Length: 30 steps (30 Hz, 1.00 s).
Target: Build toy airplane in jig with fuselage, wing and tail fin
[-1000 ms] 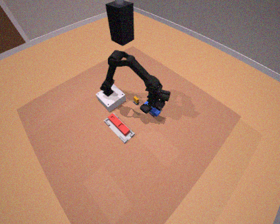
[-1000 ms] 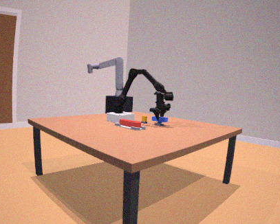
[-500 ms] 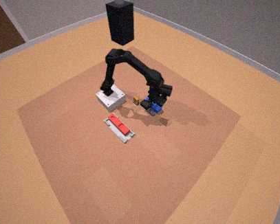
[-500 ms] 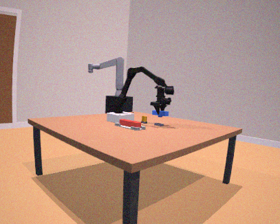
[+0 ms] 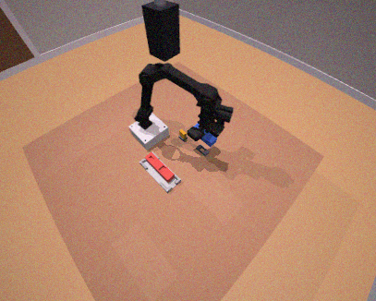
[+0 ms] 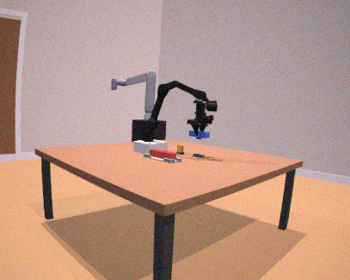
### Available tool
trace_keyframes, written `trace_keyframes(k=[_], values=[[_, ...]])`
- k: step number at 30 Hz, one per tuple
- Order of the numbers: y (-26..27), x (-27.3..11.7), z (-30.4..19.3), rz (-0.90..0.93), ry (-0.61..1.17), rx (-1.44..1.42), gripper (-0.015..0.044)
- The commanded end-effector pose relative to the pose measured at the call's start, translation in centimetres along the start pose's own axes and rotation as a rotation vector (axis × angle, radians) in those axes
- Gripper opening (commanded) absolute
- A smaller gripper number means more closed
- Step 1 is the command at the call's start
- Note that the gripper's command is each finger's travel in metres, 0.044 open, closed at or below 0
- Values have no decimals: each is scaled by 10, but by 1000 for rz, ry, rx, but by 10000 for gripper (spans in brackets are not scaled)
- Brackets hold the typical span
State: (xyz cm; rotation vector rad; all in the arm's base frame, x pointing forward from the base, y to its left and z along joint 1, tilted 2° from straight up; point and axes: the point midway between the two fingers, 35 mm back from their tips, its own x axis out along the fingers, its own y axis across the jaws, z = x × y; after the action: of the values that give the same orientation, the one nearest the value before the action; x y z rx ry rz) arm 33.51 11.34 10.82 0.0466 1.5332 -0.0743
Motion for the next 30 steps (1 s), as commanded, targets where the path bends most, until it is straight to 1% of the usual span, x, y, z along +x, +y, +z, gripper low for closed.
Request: trace_keyframes(k=[1, 6, 30], values=[[-1, -14, -1, -4, -5, 6, 0], [-6, -15, 0, -6, -4, 34, 0], [-84, -2, 7, -10, -6, 486, 0]])
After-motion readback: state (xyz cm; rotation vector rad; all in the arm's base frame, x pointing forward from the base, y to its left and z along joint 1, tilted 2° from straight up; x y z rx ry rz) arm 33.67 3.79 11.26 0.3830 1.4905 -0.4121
